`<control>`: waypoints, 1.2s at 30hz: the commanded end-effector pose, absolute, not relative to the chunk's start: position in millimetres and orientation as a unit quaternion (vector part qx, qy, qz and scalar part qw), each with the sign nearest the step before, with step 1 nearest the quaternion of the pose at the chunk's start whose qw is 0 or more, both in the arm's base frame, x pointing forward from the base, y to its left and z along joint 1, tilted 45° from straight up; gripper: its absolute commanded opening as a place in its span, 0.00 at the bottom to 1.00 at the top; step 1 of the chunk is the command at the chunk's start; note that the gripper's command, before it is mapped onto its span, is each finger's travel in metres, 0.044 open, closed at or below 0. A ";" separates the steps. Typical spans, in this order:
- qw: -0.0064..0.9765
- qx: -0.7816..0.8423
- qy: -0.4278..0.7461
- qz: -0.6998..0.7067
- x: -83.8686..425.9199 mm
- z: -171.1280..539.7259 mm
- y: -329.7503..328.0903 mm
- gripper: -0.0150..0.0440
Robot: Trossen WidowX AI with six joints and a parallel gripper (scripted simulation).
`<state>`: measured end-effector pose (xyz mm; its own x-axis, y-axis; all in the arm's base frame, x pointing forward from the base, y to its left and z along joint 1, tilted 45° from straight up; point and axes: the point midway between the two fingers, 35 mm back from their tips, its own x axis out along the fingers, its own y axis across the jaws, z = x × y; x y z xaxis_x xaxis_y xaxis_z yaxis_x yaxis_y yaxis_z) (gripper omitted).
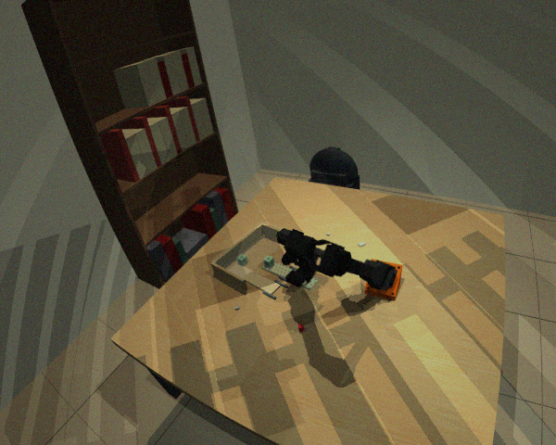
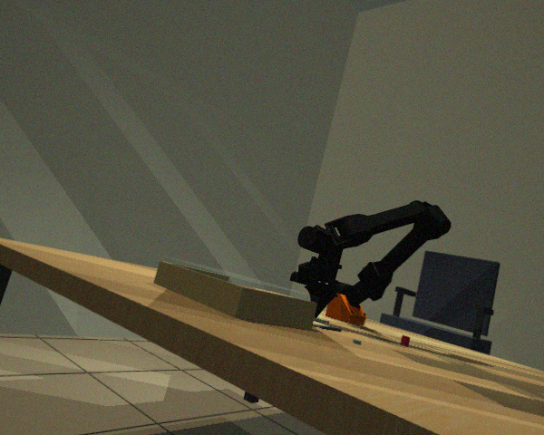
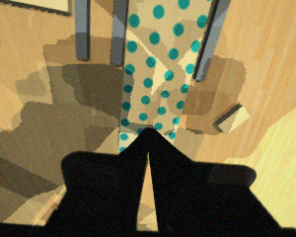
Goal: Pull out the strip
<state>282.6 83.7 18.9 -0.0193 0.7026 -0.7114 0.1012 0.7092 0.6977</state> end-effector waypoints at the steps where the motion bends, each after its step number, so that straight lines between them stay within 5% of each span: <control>1: 0.622 0.301 0.683 0.237 269.3 15.5 87.8 0.25; 36: 0.621 0.301 0.684 0.237 216.9 21.8 91.1 0.25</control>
<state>229.9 87.3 25.4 -0.0183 0.7027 -0.7113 0.1036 0.7089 0.6977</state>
